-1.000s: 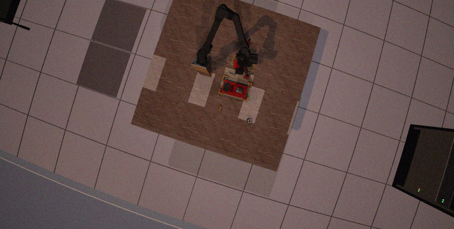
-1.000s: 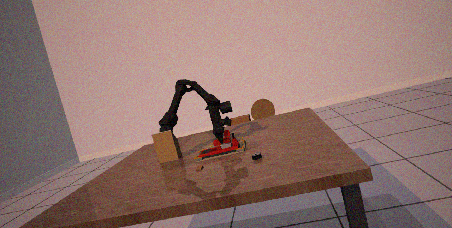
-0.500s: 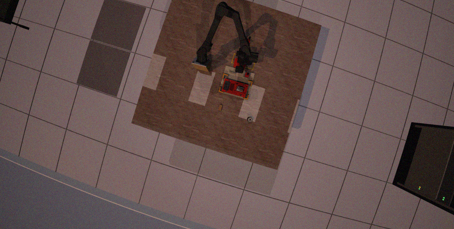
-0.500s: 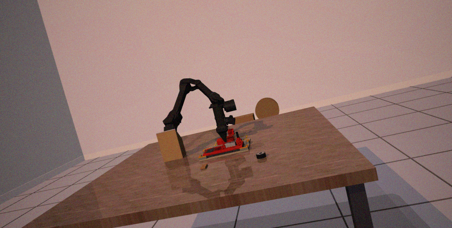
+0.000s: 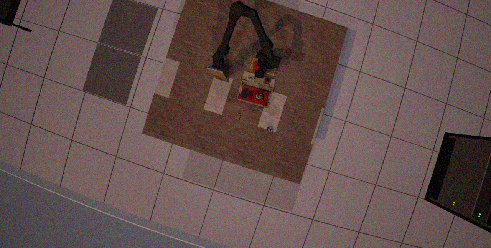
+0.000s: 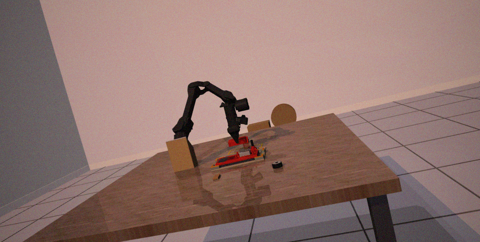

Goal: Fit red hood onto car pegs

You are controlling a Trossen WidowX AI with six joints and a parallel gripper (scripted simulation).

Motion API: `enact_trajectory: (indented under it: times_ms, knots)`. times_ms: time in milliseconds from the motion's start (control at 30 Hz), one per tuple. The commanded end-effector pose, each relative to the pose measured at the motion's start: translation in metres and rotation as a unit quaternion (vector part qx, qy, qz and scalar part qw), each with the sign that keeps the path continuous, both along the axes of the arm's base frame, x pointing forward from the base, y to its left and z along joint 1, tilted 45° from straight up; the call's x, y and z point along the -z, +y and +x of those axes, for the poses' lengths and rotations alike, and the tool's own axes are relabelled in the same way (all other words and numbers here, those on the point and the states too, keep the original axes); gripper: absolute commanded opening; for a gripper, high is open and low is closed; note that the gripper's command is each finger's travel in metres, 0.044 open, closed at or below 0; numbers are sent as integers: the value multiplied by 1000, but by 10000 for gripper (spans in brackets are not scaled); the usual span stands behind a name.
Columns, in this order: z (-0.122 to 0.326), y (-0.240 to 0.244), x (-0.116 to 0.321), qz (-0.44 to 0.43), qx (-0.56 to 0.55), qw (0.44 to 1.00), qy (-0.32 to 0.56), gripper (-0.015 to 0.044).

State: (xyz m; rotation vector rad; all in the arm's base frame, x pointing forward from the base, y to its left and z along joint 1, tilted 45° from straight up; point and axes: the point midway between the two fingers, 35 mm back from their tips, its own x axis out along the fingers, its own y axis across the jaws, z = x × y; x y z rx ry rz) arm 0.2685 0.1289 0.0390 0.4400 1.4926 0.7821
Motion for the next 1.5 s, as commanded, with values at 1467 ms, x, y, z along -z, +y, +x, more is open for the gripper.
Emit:
enact_trajectory:
  times_ms: [1467]
  knots:
    - [61, -109, 32, -15, 25, 1000, 7, 0]
